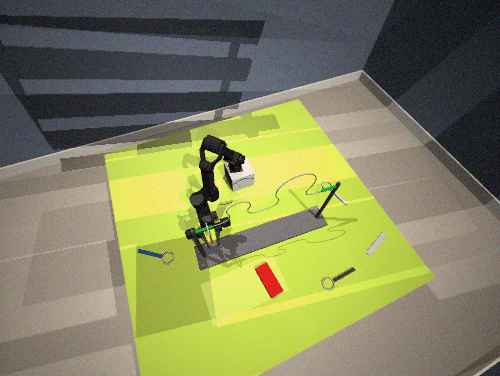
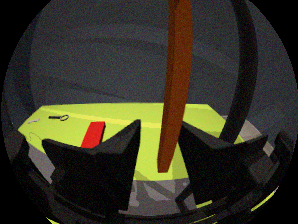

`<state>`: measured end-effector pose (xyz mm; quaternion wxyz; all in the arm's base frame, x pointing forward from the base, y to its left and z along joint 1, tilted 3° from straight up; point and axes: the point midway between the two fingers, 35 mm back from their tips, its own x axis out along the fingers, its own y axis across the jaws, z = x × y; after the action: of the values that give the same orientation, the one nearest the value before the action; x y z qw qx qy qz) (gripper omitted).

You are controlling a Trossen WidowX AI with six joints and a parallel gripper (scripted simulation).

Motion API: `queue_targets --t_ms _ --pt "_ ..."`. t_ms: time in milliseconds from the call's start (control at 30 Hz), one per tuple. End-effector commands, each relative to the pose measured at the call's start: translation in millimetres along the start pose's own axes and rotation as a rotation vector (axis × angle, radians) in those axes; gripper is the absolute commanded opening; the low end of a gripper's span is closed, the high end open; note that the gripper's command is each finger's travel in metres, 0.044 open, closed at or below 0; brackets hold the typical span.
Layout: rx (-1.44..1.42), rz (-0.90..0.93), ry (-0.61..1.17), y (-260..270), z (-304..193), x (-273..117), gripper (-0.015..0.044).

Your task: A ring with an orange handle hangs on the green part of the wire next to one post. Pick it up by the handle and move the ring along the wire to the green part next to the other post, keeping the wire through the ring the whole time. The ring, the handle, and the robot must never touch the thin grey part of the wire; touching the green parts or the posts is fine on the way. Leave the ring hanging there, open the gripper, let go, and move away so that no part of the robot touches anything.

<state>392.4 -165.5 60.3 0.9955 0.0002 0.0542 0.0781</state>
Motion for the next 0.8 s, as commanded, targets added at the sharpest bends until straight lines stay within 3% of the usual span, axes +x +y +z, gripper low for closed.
queue_targets --t_ms 0,33,200,267,467,767 --pt "0.003 -0.006 0.001 -1.2 0.0 0.6 0.016" --pt "0.003 -0.006 0.001 -1.2 0.0 0.6 0.016" --pt "0.0 0.0 0.0 0.0 0.0 0.0 0.0029" --pt "0.0 0.0 0.0 0.0 0.0 0.0 0.0015" --pt "0.0 0.0 0.0 0.0 0.0 0.0 -0.0142" --pt "0.0 -0.001 0.0 -0.2 4.0 -0.2 -0.015"
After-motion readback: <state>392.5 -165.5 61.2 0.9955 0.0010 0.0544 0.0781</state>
